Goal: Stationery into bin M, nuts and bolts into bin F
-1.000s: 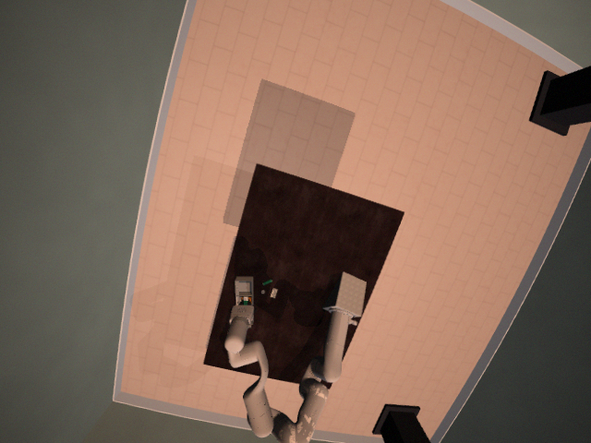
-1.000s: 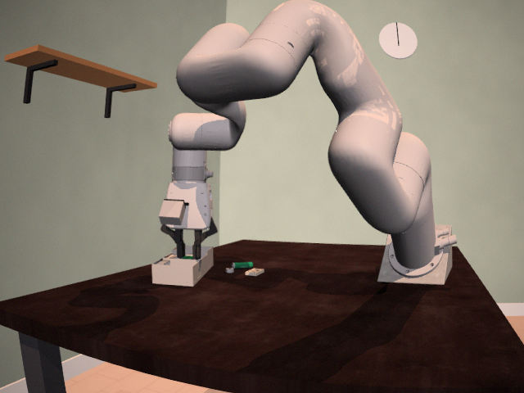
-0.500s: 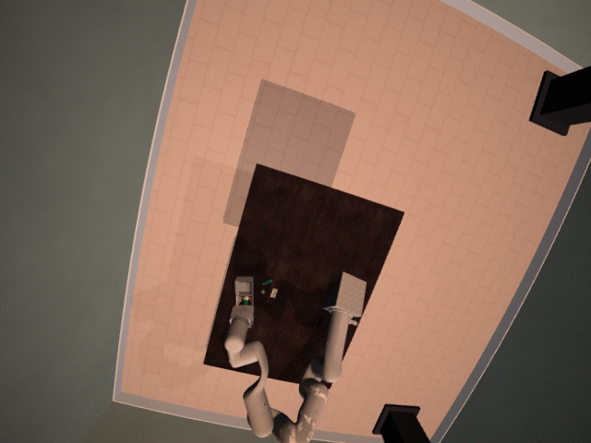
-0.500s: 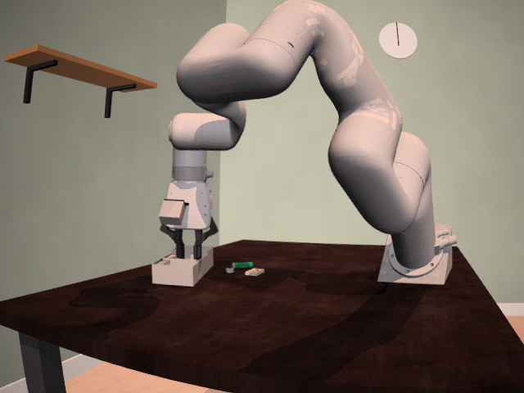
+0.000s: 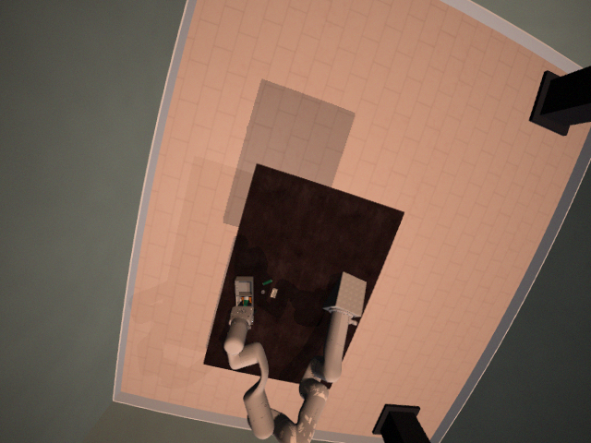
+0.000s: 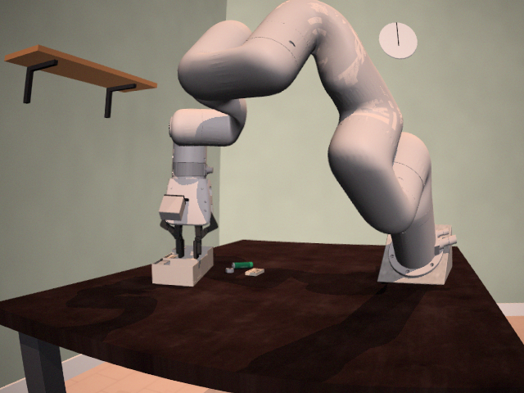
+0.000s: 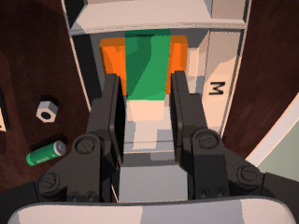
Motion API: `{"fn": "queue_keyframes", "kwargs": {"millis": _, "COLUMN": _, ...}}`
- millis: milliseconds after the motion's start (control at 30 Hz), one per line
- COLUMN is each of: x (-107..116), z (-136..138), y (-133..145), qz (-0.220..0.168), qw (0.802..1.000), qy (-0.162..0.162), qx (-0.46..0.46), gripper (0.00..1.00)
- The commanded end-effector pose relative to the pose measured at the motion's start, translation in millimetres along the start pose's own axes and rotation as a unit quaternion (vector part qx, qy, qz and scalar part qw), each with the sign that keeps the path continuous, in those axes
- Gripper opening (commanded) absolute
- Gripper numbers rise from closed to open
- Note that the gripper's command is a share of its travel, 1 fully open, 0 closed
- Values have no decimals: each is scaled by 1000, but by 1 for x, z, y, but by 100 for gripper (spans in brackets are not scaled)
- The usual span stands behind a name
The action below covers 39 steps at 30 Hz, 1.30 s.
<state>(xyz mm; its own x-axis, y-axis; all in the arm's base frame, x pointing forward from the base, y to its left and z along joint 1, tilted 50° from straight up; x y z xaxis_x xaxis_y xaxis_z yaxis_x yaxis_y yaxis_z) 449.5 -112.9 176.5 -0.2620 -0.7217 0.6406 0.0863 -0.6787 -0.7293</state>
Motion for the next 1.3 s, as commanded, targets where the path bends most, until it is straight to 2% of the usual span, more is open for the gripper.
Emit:
{"fn": "queue_keyframes", "kwargs": {"millis": 0, "x": 4, "z": 1, "y": 0, "qz": -1, "qw": 1000, "qy": 1, "qx": 0, "gripper": 29}}
{"fn": "queue_keyframes", "kwargs": {"millis": 500, "x": 25, "z": 1, "y": 0, "qz": -1, "qw": 1000, "qy": 1, "qx": 0, "gripper": 29}}
{"fn": "queue_keyframes", "kwargs": {"millis": 567, "x": 34, "z": 1, "y": 0, "qz": -1, "qw": 1000, "qy": 1, "qx": 0, "gripper": 29}}
{"fn": "queue_keyframes", "kwargs": {"millis": 767, "x": 34, "z": 1, "y": 0, "qz": -1, "qw": 1000, "qy": 1, "qx": 0, "gripper": 29}}
{"fn": "queue_keyframes", "kwargs": {"millis": 1000, "x": 35, "z": -47, "y": 33, "qz": -1, "qw": 991, "qy": -1, "qx": 134, "gripper": 30}}
{"fn": "queue_keyframes", "kwargs": {"millis": 1067, "x": 35, "z": -47, "y": 33, "qz": -1, "qw": 991, "qy": -1, "qx": 134, "gripper": 30}}
{"fn": "queue_keyframes", "kwargs": {"millis": 1100, "x": 35, "z": -54, "y": 37, "qz": -1, "qw": 984, "qy": -1, "qx": 177, "gripper": 30}}
{"fn": "queue_keyframes", "kwargs": {"millis": 1267, "x": 36, "z": -82, "y": 56, "qz": -1, "qw": 970, "qy": -1, "qx": 245, "gripper": 30}}
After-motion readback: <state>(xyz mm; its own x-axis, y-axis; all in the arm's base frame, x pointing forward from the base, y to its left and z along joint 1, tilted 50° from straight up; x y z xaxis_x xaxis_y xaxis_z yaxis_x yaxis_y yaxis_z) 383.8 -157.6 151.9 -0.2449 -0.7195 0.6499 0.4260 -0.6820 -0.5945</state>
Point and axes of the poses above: the point where the finger pads meet when closed, its own x axis back along the fingers, its own z axis across the jaws, y = z × x, the point moved 8 cm from there along x, back along the fingers, and after that the axes turned 7 degrees about -x, right-handed, at the moved point
